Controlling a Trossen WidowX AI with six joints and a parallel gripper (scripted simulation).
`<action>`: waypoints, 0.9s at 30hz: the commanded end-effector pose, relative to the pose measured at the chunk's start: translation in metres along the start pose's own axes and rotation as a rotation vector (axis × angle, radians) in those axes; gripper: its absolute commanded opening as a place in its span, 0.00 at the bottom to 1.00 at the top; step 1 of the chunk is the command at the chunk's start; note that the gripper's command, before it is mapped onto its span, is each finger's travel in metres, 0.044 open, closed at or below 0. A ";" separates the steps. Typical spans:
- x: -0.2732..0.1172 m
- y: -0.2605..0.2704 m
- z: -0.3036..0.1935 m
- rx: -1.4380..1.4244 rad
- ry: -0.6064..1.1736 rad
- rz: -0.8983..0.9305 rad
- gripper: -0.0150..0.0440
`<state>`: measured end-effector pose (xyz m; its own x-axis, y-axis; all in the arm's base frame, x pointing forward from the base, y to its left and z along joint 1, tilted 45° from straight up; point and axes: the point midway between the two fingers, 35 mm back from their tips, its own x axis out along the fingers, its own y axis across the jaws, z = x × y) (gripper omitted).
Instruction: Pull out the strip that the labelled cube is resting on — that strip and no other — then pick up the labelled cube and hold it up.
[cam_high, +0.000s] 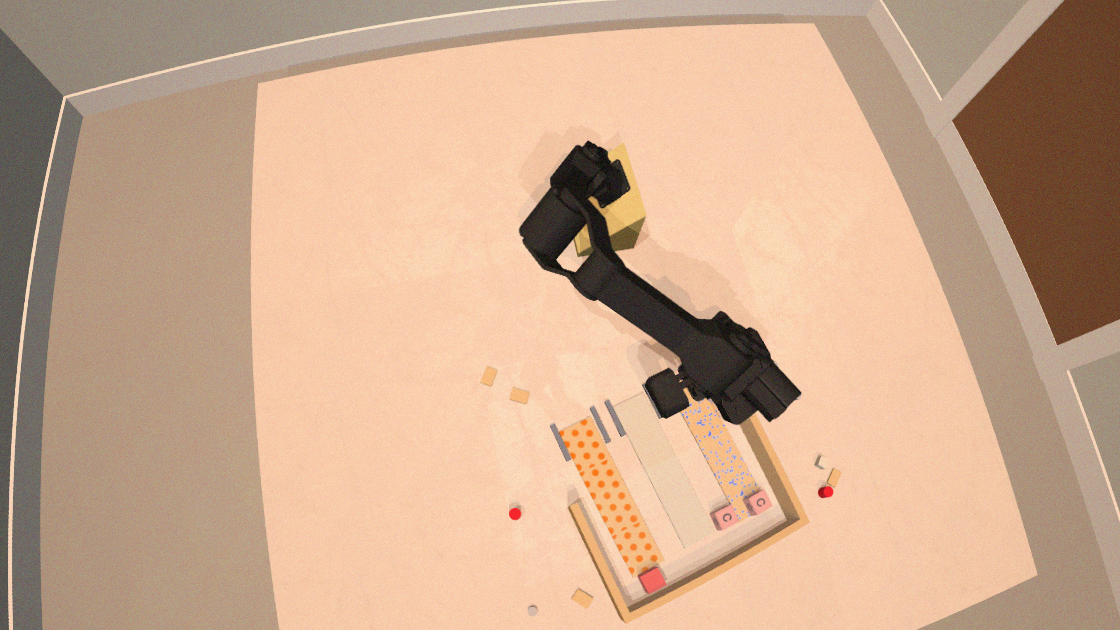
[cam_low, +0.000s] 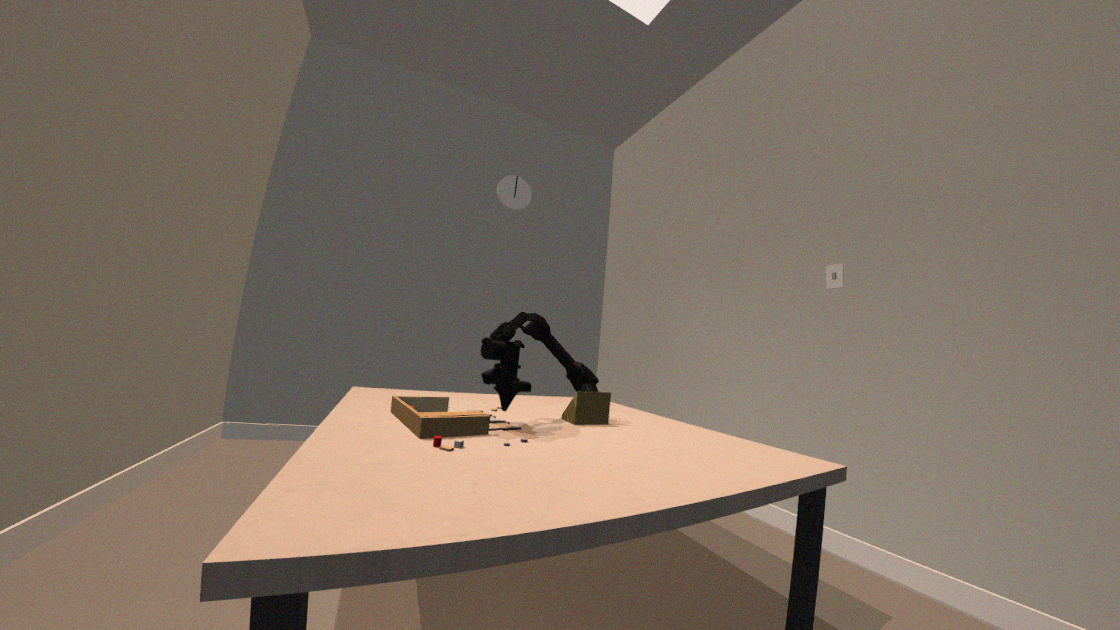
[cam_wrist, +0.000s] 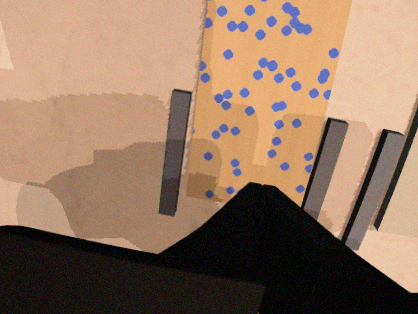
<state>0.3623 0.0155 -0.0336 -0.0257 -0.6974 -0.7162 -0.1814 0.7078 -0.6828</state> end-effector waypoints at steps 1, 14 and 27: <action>0.010 0.000 -0.002 -0.009 0.008 -0.007 0.25; 0.031 0.001 -0.002 -0.009 0.008 -0.009 0.25; 0.045 0.001 -0.003 -0.009 0.009 -0.010 0.25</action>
<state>0.3605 -0.0131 -0.0641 -0.0289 -0.7007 -0.7129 -0.1813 0.7051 -0.6856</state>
